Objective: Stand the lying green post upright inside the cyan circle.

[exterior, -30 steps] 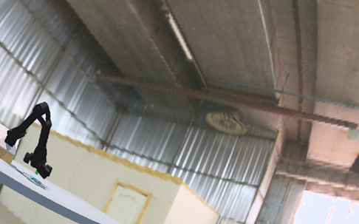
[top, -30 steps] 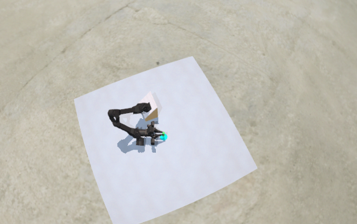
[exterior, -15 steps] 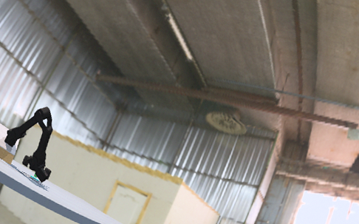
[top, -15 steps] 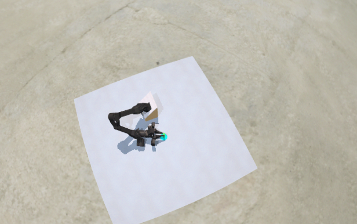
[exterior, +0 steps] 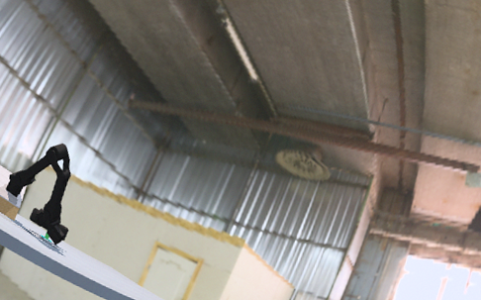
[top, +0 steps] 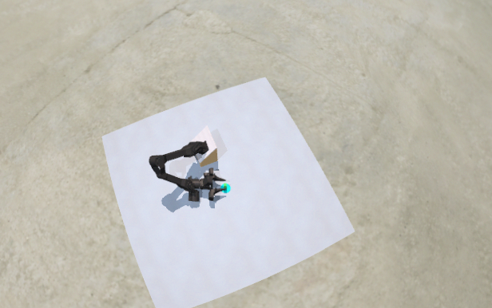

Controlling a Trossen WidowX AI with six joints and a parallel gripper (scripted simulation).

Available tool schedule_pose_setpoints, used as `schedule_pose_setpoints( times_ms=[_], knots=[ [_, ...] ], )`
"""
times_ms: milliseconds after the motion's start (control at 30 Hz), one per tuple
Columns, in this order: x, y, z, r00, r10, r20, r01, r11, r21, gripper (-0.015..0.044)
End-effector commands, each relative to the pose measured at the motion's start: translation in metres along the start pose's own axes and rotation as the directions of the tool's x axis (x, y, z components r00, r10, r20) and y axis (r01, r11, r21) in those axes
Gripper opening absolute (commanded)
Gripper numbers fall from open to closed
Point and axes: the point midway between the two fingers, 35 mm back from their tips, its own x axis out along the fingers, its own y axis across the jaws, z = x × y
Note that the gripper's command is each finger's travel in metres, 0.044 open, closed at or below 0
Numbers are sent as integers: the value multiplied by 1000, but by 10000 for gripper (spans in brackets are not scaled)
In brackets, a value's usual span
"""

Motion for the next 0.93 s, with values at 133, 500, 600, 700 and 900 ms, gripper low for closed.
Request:
schedule_pose_setpoints(
  times_ms=[133,500,600,700,900],
  knots=[
    [0,0,0,1000,0,-2,0,1000,-5,400],
    [-7,-5,52,1000,0,-3,0,1000,-8,400],
    [-8,-3,67,1000,-2,1,2,1000,-9,400],
    [-10,-1,81,1000,-3,6,4,1000,-9,400],
    [-2,4,82,993,96,-75,-91,993,74,400]
  ],
)
